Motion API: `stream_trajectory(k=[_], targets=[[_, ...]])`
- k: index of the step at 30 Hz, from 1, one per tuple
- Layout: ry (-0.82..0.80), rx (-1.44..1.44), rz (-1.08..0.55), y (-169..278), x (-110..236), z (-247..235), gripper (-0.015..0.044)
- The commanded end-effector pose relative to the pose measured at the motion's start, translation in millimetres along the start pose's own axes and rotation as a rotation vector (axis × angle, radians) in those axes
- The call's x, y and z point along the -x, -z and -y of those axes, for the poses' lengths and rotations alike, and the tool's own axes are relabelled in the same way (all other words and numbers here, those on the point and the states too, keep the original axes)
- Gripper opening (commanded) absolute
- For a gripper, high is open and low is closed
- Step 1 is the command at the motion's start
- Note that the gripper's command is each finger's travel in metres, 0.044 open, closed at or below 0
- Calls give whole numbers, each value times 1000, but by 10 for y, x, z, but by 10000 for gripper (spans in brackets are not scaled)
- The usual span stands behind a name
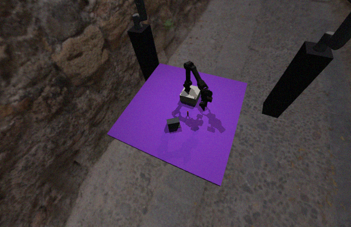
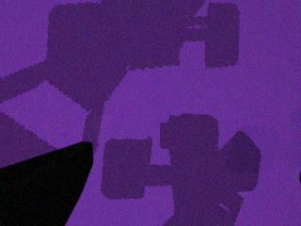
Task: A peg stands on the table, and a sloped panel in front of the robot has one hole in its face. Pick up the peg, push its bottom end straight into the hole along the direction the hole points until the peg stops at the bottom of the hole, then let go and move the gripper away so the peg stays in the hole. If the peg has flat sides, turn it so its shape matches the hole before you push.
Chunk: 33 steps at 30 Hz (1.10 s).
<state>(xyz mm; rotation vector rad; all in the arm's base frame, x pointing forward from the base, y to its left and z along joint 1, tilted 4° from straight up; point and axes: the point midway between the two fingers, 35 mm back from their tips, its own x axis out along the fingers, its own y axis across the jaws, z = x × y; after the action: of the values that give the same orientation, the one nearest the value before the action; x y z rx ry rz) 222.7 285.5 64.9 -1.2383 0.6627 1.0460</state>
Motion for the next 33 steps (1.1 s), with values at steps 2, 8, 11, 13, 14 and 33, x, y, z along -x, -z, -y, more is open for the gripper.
stream_trajectory(k=[2, 8, 11, 13, 14, 33], targets=[[-40, 7, -52, 194, -71, 99, 440], [-88, 8, -107, 431, -131, 173, 440], [-114, 12, -132, 548, -155, 203, 440], [-133, 15, -148, 625, -169, 222, 440], [-143, 17, -155, 664, -175, 230, 440], [-335, 22, -258, 1375, -221, 363, 440]])
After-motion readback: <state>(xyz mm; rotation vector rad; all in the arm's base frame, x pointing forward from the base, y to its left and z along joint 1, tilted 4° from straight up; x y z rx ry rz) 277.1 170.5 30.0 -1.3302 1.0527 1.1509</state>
